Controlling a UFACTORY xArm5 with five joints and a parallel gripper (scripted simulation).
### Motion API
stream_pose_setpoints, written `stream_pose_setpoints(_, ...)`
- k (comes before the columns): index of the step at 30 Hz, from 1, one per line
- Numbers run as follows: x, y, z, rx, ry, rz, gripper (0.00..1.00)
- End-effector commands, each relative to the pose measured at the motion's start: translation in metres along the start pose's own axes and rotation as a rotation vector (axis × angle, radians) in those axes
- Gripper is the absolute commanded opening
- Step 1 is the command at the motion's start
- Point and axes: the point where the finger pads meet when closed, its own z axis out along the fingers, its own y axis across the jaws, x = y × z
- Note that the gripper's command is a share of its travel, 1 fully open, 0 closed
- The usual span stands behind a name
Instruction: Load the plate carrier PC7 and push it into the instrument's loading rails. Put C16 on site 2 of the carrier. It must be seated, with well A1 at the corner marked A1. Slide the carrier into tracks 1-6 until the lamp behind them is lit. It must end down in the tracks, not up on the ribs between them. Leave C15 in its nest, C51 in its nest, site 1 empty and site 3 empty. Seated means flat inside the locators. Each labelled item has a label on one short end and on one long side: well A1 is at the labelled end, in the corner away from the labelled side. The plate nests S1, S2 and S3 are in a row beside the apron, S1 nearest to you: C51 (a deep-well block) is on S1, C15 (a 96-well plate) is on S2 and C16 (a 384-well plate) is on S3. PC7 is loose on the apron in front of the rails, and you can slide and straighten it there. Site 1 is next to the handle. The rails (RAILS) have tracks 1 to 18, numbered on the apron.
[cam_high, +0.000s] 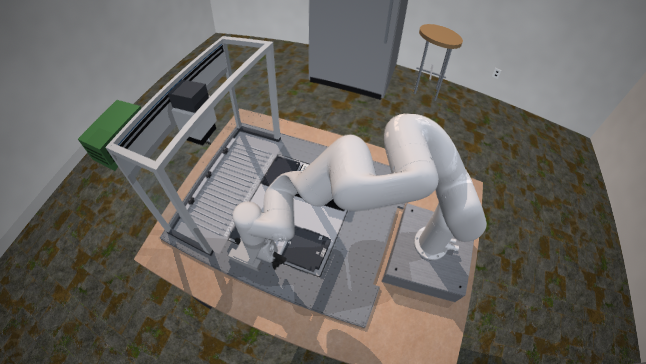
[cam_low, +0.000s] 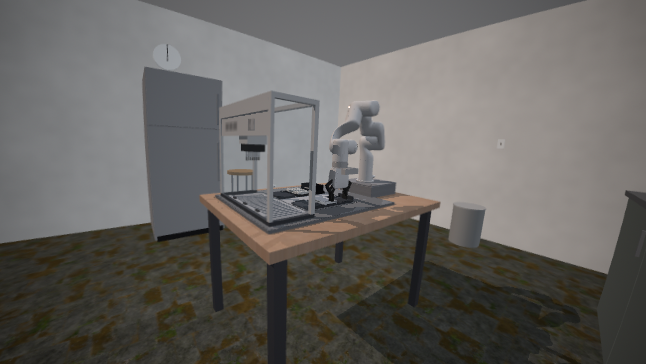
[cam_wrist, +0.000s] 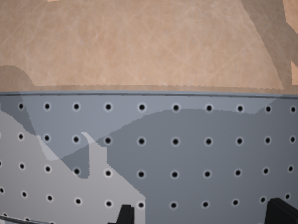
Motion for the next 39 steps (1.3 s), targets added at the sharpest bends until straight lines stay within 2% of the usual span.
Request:
stream_pose_setpoints(1, 0.001, 0.001, -0.009, -0.004, 0.002, 0.000, 1.00)
stream_pose_setpoints(39, 0.001, 0.001, -0.066, -0.004, 0.002, 0.000, 1.00)
